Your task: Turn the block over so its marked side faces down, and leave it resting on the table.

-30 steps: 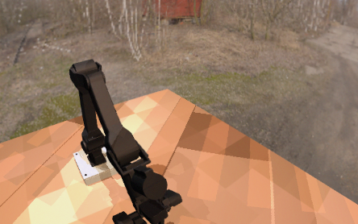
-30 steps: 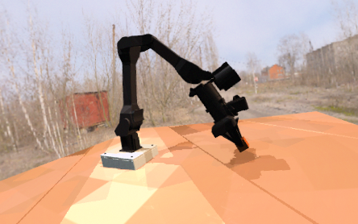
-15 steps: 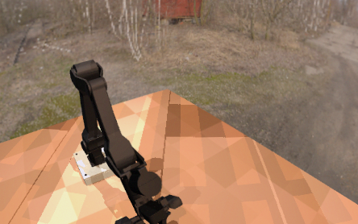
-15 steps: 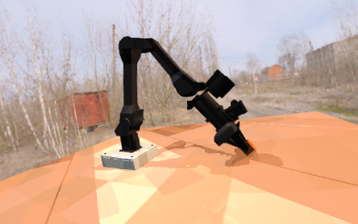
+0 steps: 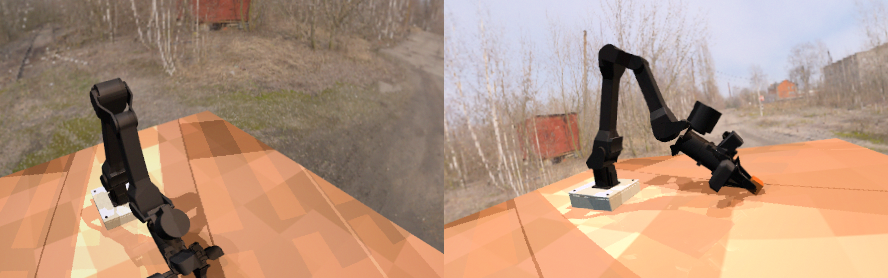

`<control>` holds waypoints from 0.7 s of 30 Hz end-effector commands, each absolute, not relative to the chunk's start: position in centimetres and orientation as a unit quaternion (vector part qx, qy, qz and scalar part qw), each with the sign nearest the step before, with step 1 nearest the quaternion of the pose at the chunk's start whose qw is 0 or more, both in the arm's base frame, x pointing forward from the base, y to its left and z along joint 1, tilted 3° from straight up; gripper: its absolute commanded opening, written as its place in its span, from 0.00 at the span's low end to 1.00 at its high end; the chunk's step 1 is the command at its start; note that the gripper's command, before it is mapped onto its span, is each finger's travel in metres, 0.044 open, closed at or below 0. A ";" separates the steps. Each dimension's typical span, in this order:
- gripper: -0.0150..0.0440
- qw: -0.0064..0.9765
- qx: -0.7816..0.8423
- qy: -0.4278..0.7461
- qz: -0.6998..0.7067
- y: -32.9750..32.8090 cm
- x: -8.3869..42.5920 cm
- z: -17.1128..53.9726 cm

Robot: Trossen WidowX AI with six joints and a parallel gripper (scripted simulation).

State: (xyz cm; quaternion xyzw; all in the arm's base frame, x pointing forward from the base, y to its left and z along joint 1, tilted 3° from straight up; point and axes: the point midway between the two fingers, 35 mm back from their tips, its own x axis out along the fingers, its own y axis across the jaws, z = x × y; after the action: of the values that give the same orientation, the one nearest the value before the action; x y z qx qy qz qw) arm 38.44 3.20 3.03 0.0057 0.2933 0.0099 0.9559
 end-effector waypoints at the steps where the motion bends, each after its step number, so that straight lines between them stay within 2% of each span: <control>1: 0.25 0.962 0.003 0.274 0.008 3.1 37.8 2.4; 9: 0.25 0.975 0.006 0.223 0.007 3.0 36.8 2.7; 21: 0.25 0.978 0.006 0.210 0.007 3.0 36.7 2.8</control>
State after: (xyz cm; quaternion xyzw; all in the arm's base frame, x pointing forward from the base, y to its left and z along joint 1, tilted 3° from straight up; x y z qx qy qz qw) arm 36.91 3.03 2.98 0.0085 0.2079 0.0084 0.9781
